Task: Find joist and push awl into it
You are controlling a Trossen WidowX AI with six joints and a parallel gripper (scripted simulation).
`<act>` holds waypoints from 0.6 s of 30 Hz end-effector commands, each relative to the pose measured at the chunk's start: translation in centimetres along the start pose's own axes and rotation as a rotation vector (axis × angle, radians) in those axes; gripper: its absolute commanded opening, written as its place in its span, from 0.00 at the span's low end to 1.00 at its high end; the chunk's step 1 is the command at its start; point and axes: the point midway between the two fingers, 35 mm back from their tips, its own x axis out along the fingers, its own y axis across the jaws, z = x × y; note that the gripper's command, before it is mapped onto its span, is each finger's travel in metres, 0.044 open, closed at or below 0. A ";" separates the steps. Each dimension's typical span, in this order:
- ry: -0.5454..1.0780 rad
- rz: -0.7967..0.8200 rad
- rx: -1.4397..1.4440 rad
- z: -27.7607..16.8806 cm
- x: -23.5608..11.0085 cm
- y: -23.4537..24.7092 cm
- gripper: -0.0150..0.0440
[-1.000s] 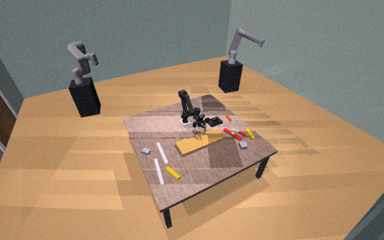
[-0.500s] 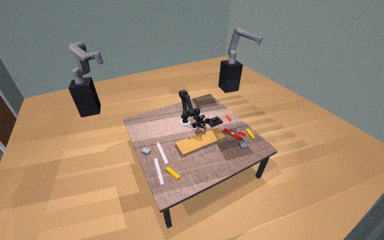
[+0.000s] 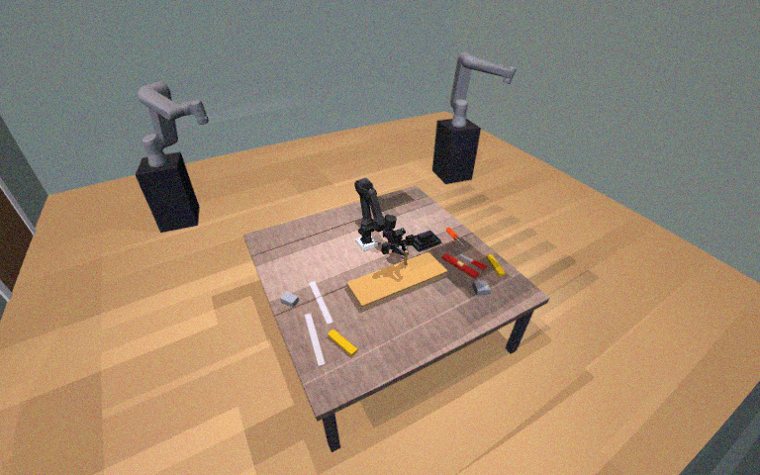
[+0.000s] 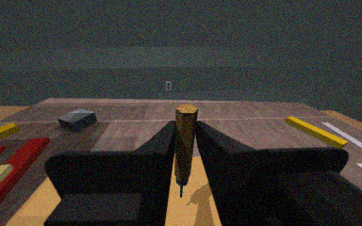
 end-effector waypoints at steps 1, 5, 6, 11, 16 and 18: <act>-0.003 -0.003 0.004 -0.1 0.0 0.0 0.25; -0.003 -0.003 0.004 -0.3 0.0 0.0 0.25; -0.003 -0.003 0.004 -0.3 0.0 0.0 0.25; -0.003 -0.003 0.004 -0.6 0.0 0.0 0.25; -0.003 -0.003 0.004 -0.8 0.0 0.0 0.25; -0.003 -0.003 0.004 -0.9 0.0 0.0 0.25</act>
